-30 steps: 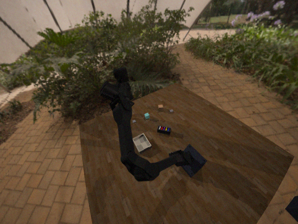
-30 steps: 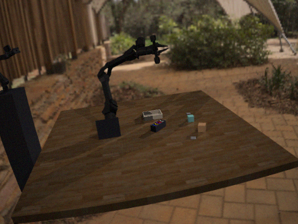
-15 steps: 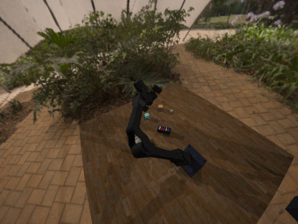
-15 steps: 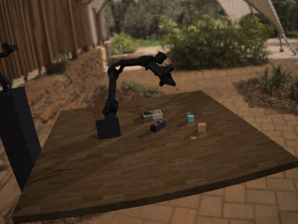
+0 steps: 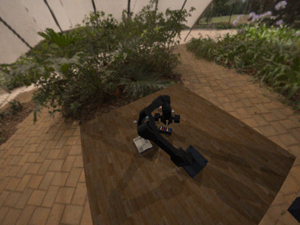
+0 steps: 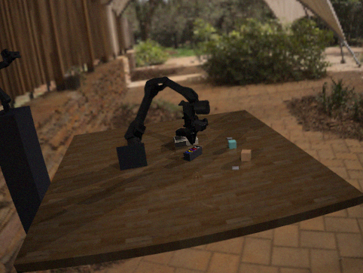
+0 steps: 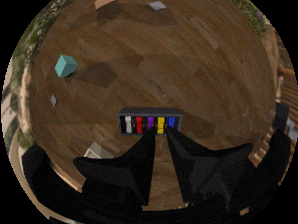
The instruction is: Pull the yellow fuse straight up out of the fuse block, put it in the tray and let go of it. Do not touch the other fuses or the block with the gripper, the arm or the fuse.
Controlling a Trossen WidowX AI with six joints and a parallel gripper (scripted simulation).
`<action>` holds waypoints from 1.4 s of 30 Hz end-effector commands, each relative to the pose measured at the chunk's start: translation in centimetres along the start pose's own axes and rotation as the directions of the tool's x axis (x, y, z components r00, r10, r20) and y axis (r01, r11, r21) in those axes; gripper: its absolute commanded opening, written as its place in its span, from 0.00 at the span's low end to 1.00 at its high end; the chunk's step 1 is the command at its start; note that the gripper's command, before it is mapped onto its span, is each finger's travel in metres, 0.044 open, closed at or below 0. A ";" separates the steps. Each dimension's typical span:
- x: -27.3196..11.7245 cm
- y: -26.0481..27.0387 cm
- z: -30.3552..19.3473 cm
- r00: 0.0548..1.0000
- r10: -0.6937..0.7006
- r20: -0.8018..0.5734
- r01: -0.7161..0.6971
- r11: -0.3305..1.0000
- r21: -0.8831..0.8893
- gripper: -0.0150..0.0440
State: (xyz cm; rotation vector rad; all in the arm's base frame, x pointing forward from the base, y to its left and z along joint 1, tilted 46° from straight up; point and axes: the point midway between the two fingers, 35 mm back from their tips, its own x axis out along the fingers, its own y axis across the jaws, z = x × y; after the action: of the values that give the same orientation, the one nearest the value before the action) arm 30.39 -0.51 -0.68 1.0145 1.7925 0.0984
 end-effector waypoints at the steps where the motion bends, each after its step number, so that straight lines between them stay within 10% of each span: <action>1: 0.6 -0.3 -1.0 0.998 0.021 -0.052 -0.017 0.996 0.085 0.36; 42: 3.6 -0.6 -1.6 0.998 0.022 -0.052 -0.018 0.996 0.085 0.36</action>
State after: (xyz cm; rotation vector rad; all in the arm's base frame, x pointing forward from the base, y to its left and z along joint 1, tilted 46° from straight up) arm 28.71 1.71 -2.55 1.0910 1.8374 0.0664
